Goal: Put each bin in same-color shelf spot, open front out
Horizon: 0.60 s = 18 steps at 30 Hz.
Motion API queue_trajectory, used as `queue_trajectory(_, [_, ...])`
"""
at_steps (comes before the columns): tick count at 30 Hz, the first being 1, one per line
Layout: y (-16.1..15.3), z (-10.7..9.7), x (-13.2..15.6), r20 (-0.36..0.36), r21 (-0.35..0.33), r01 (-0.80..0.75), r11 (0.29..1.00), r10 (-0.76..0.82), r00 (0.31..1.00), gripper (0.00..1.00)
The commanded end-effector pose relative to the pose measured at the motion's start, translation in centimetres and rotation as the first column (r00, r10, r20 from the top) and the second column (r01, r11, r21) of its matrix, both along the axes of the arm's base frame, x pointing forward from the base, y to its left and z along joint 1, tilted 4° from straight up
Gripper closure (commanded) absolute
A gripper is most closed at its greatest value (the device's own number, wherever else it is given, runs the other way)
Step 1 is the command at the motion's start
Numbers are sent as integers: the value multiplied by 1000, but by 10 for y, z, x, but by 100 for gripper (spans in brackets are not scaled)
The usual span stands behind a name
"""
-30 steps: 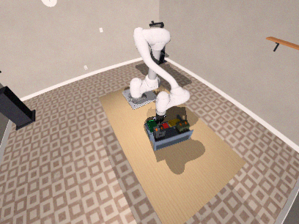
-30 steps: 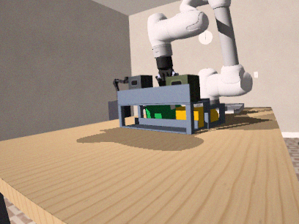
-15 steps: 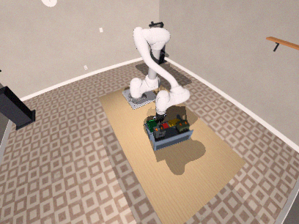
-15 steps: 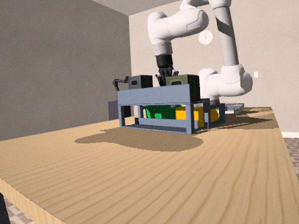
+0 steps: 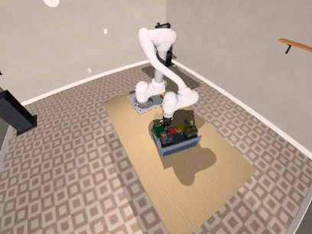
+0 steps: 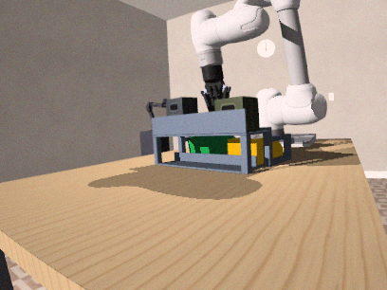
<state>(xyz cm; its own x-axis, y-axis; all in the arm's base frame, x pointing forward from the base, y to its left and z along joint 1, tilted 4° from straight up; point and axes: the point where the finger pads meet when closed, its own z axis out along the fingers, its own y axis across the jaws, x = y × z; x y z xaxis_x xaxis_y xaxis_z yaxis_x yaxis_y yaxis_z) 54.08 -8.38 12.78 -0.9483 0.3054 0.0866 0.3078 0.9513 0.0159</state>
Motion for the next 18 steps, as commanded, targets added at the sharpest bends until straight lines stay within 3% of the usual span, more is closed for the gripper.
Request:
queue_trajectory(1, [0, 10, -1, -3, -3, 0, 1000, 0, 1000, 85])
queue_trajectory(18, [0, 38, -2, -3, -3, 0, 1000, 0, 1000, 85])
